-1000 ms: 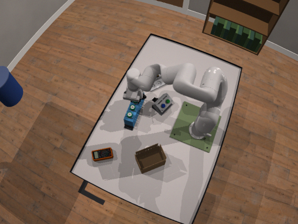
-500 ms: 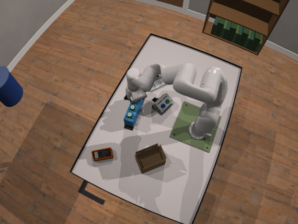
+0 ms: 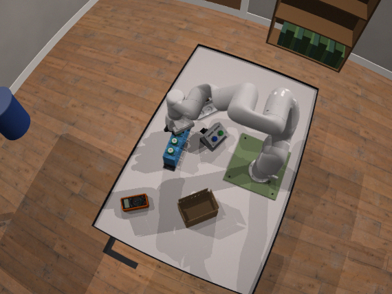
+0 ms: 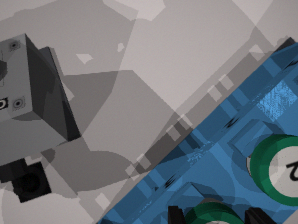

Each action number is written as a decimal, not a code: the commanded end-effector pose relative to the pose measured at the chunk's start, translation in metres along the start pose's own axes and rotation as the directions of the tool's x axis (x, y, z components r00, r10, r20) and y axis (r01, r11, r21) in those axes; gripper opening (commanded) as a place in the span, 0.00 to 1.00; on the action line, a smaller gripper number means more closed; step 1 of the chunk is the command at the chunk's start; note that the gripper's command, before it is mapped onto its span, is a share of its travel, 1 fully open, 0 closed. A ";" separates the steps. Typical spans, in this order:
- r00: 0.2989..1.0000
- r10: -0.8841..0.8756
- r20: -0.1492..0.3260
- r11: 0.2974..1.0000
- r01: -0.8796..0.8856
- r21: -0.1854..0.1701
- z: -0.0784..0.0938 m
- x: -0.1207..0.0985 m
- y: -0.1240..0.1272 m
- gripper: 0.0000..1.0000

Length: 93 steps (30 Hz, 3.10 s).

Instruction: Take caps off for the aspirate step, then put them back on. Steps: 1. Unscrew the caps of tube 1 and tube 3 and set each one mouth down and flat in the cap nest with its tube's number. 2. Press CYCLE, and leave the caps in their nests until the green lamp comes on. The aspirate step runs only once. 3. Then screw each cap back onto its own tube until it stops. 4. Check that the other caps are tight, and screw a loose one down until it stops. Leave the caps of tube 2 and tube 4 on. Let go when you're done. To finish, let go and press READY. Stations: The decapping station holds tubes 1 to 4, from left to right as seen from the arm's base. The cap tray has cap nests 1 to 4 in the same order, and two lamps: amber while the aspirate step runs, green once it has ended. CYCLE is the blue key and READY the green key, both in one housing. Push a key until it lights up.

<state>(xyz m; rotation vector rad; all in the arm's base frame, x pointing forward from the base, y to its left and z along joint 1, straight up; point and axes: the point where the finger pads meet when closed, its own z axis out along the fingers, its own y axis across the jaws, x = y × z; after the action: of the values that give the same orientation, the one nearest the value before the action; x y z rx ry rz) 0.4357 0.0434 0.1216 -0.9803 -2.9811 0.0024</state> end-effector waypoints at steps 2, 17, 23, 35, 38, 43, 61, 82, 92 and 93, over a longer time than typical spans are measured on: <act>1.000 -0.001 0.002 1.000 0.001 -0.004 -0.002 -0.001 0.001 0.00; 0.864 0.503 0.000 0.864 -0.503 -0.004 -0.001 -0.001 0.001 0.00; 0.766 0.643 -0.001 0.765 -0.643 -0.004 -0.001 -0.001 0.001 0.00; 0.303 0.953 -0.003 0.303 -0.953 -0.003 0.000 -0.001 0.001 0.00; 0.178 0.984 -0.003 0.178 -0.984 -0.003 0.000 -0.001 0.001 0.00; 0.008 1.000 -0.004 0.008 -1.000 -0.002 0.000 -0.001 0.001 0.00; 0.001 1.000 -0.004 0.001 -1.000 -0.002 0.000 -0.001 0.001 0.46; 0.757 0.653 -0.001 0.757 -0.653 -0.004 -0.001 -0.001 0.001 0.46; 0.908 0.420 0.000 0.908 -0.420 -0.004 -0.001 -0.001 0.001 0.46; 0.908 0.420 0.000 0.908 -0.420 -0.004 -0.001 -0.001 0.001 0.46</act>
<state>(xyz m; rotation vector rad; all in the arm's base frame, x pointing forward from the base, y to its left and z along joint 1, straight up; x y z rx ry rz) 0.4357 0.0434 0.1207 -1.7008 -2.6378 0.0037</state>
